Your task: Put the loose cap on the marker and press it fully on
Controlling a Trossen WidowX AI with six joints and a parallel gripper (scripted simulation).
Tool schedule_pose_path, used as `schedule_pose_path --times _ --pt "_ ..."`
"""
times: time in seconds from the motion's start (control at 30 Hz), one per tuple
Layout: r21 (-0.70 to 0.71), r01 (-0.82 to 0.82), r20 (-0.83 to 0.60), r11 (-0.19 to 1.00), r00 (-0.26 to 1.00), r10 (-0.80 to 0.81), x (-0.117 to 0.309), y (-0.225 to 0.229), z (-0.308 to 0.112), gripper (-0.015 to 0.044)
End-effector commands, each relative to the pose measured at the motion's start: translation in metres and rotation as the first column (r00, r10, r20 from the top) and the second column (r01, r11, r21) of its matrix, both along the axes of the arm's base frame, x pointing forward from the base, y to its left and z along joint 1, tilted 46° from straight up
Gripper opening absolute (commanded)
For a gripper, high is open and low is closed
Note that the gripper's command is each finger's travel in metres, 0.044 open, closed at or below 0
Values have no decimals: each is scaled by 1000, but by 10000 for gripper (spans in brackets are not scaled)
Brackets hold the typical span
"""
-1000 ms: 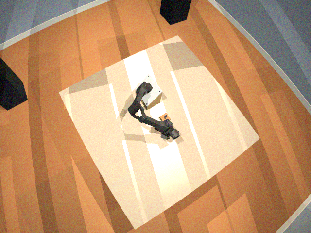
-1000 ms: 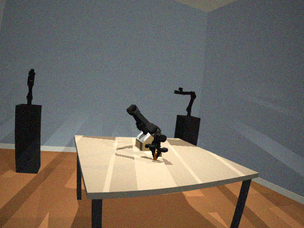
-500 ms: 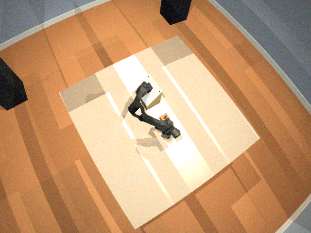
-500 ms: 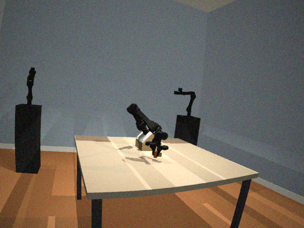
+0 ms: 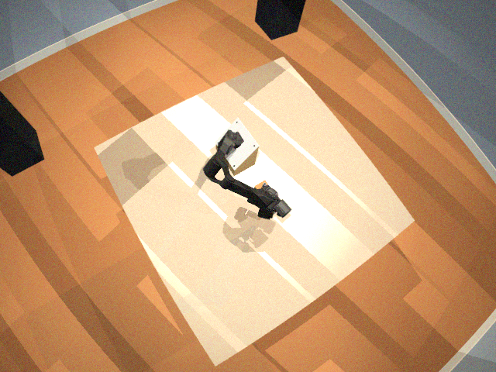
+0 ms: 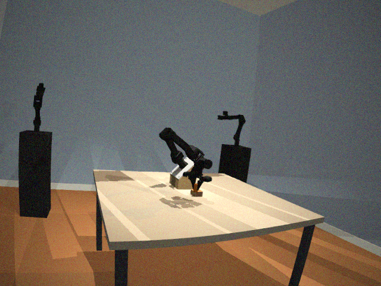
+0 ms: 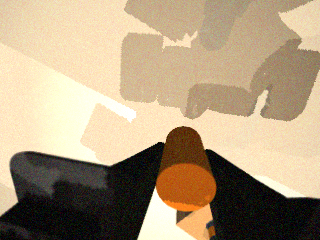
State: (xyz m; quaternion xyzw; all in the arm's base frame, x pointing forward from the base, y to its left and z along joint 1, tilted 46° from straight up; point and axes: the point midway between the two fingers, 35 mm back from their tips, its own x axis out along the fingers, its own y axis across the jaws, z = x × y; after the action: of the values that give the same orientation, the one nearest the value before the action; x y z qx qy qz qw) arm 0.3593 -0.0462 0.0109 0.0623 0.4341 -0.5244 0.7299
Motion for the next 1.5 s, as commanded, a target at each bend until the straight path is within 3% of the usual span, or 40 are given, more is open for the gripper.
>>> schedule_pose_path --times 0.0,1.0,1.47 --pt "6 -2 2 1000 1000 2 -6 10 1 0" --pt "8 0 -4 1000 1000 0 -109 81 -6 0" --pt "7 0 -4 1000 1000 0 -110 74 -13 0"
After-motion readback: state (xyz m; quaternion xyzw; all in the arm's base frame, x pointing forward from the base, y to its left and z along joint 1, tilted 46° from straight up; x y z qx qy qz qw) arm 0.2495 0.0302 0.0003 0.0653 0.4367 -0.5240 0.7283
